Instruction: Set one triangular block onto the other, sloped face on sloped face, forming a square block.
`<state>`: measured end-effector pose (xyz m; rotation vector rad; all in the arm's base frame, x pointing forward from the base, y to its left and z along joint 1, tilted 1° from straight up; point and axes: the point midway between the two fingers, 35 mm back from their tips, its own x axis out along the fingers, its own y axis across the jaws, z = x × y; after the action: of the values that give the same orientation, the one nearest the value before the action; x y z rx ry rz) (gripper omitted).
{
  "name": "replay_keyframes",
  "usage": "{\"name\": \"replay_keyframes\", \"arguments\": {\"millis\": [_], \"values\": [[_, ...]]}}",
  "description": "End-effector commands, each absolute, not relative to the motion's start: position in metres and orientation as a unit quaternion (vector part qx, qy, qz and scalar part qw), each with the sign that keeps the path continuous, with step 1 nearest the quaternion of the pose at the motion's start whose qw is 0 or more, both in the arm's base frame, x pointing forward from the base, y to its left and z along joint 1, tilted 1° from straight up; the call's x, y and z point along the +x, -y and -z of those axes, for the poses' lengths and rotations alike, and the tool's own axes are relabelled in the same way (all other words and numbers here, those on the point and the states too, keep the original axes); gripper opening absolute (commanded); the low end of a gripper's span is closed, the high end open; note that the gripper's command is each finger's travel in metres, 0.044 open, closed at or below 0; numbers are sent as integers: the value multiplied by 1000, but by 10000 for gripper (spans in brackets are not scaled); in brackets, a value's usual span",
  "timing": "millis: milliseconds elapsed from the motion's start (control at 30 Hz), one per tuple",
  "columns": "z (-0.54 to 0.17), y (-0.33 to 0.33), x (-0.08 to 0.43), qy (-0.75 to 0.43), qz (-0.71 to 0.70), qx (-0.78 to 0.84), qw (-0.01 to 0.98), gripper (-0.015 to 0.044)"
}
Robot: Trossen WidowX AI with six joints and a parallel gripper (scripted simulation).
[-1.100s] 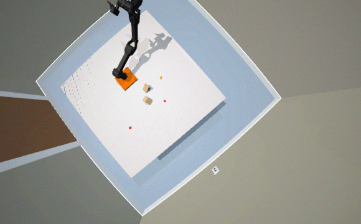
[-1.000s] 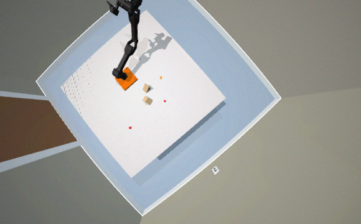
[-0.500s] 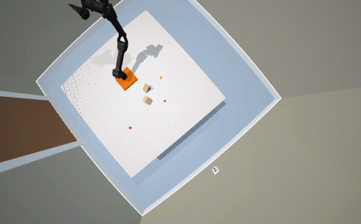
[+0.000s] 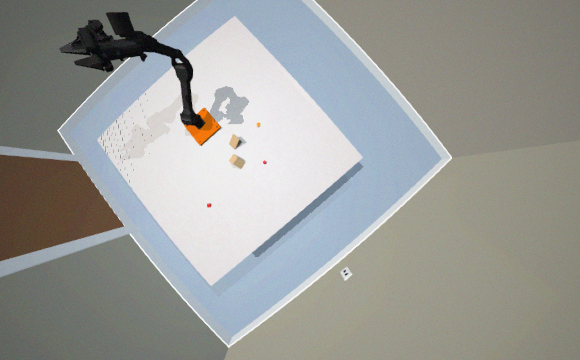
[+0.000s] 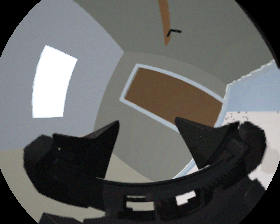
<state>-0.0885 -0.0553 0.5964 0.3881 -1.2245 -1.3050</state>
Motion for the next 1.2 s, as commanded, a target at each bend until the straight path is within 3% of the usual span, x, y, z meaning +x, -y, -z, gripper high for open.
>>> {"name": "replay_keyframes", "arguments": {"millis": [0, 333, 567, 900, 1167], "values": [[-584, 95, -44, 454, 568, 167, 666, 440], [-519, 165, 81, 247, 521, 153, 802, 440], [-441, 179, 175, 76, 437, 116, 889, 440], [-303, 145, 270, -147, 255, 43, 955, 440], [-182, 79, 296, -294, 60, -12, 954, 440]]}}
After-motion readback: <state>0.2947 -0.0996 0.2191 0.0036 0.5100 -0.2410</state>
